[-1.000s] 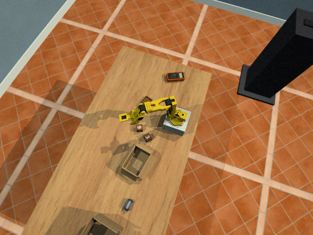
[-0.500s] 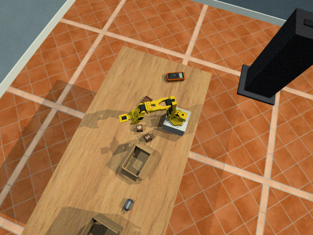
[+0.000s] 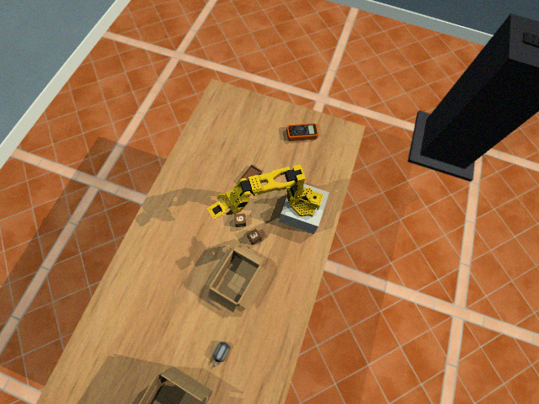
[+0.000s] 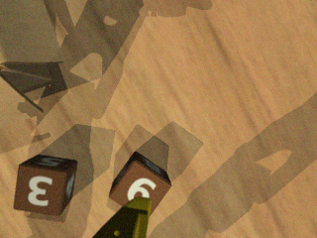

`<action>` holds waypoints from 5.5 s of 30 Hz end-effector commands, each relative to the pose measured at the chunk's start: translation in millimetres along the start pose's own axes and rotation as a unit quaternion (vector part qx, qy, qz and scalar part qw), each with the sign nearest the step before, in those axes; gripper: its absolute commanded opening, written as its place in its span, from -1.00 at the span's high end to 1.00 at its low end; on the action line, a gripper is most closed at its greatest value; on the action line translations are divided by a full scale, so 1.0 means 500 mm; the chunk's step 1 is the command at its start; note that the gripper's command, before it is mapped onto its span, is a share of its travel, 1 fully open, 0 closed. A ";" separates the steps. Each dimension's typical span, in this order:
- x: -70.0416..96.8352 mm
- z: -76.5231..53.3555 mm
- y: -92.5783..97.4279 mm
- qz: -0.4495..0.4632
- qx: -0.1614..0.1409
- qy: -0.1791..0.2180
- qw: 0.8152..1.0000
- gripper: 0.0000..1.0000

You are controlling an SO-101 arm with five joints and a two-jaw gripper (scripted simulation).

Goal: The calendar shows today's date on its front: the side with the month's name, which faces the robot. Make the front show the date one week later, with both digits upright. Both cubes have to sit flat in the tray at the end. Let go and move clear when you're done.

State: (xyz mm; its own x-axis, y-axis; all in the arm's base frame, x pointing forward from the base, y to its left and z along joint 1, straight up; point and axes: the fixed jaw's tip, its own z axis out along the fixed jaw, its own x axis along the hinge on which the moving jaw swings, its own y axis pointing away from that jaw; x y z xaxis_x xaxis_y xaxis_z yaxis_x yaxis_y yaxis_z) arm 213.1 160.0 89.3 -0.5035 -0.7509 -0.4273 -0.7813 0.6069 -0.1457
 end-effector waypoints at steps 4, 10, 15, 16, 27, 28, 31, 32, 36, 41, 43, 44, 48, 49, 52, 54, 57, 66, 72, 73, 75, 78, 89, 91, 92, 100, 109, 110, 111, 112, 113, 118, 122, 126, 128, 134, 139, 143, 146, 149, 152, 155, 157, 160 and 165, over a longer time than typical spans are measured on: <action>0.009 0.003 -0.003 -0.093 0.006 -0.008 0.996 0.30; 0.021 0.010 -0.005 -0.204 0.008 -0.007 0.979 0.30; 0.031 0.016 -0.006 -0.292 0.009 -0.006 0.956 0.30; 0.031 0.016 -0.006 -0.292 0.009 -0.006 0.956 0.30; 0.047 0.025 -0.009 -0.429 0.011 -0.003 0.903 0.30; 0.048 0.026 -0.010 -0.439 0.011 -0.003 0.898 0.30; 0.051 0.028 -0.010 -0.465 0.012 -0.002 0.885 0.30; 0.052 0.028 -0.010 -0.472 0.012 -0.002 0.882 0.30; 0.053 0.029 -0.011 -0.484 0.012 -0.002 0.875 0.30; 0.056 0.030 -0.011 -0.503 0.012 -0.001 0.864 0.30; 0.056 0.031 -0.011 -0.507 0.012 -0.001 0.862 0.30; 0.056 0.031 -0.012 -0.508 0.012 -0.001 0.861 0.30; 0.056 0.031 -0.012 -0.510 0.012 -0.001 0.860 0.30; 0.056 0.031 -0.012 -0.510 0.012 -0.001 0.860 0.30; 0.056 0.031 -0.012 -0.510 0.012 -0.001 0.860 0.30; 0.058 0.032 -0.011 -0.510 0.011 0.000 0.860 0.30; 0.065 0.041 -0.009 -0.510 0.001 0.008 0.860 0.30; 0.136 0.107 0.017 -0.506 -0.085 0.077 0.855 0.30; 0.179 0.135 0.032 -0.501 -0.131 0.114 0.848 0.30; 0.189 0.141 0.036 -0.500 -0.141 0.122 0.846 0.30; 0.206 0.149 0.042 -0.498 -0.157 0.136 0.842 0.30; 0.223 0.157 0.048 -0.495 -0.174 0.149 0.838 0.30; 0.236 0.163 0.046 -0.496 -0.180 0.153 0.835 0.30; 0.236 0.163 0.046 -0.496 -0.180 0.153 0.835 0.30; 0.236 0.163 0.046 -0.496 -0.180 0.153 0.835 0.30; 0.236 0.163 0.046 -0.496 -0.180 0.153 0.835 0.30; 0.237 0.165 0.047 -0.496 -0.180 0.153 0.835 0.30; 0.238 0.166 0.047 -0.496 -0.180 0.153 0.835 0.30; 0.238 0.167 0.047 -0.496 -0.180 0.153 0.835 0.30; 0.239 0.169 0.047 -0.496 -0.180 0.153 0.835 0.30; 0.239 0.170 0.047 -0.496 -0.180 0.153 0.835 0.30; 0.243 0.178 0.048 -0.496 -0.180 0.153 0.835 0.30; 0.246 0.186 0.050 -0.496 -0.180 0.153 0.835 0.30; 0.252 0.198 0.051 -0.496 -0.180 0.153 0.835 0.30; 0.255 0.204 0.052 -0.496 -0.180 0.153 0.835 0.30; 0.263 0.219 0.055 -0.496 -0.180 0.153 0.835 0.30; 0.267 0.225 0.057 -0.496 -0.180 0.153 0.835 0.30; 0.270 0.231 0.058 -0.496 -0.180 0.153 0.835 0.30; 0.272 0.233 0.058 -0.496 -0.180 0.153 0.835 0.30; 0.272 0.234 0.058 -0.496 -0.180 0.153 0.835 0.30; 0.272 0.234 0.058 -0.496 -0.180 0.153 0.835 0.30; 0.272 0.234 0.058 -0.496 -0.180 0.153 0.835 0.30; 0.272 0.234 0.058 -0.496 -0.180 0.153 0.835 0.30; 0.272 0.234 0.058 -0.496 -0.180 0.153 0.835 0.31; 0.271 0.234 0.058 -0.496 -0.180 0.153 0.835 0.32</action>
State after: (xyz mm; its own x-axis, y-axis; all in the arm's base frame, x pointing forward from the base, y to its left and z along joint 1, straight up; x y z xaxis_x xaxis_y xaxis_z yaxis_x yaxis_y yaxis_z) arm 163.6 106.7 -75.8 0.4281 -0.9037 0.0032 -0.9037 -0.4281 0.0130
